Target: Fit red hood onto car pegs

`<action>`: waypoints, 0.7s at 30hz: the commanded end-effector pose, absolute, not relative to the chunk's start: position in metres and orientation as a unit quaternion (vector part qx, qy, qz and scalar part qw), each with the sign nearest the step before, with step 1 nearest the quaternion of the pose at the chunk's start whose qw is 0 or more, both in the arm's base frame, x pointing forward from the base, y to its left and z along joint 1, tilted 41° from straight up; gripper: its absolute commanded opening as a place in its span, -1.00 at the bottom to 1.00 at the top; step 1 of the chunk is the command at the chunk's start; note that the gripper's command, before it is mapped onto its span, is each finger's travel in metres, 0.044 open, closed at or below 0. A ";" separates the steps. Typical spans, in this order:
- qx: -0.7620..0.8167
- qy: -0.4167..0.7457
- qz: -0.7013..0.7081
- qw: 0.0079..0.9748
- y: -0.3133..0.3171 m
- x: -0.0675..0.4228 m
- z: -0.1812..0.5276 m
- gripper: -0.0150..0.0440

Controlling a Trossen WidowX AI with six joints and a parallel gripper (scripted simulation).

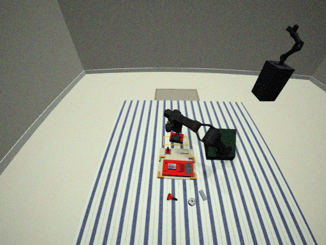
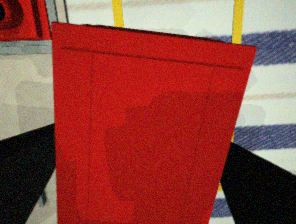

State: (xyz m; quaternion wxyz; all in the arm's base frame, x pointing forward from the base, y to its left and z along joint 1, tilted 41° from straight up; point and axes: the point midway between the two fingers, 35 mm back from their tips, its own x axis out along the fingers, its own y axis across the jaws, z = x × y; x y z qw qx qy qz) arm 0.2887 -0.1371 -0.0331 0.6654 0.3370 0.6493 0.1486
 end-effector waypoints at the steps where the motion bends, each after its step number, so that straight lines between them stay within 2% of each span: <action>1: 0.332 0.650 0.149 0.667 -0.148 0.287 -0.021 -0.49; 12: 0.332 0.651 0.148 0.666 -0.162 0.284 -0.004 -0.49; 21: 0.323 0.648 0.152 0.673 -0.126 0.307 0.028 -0.49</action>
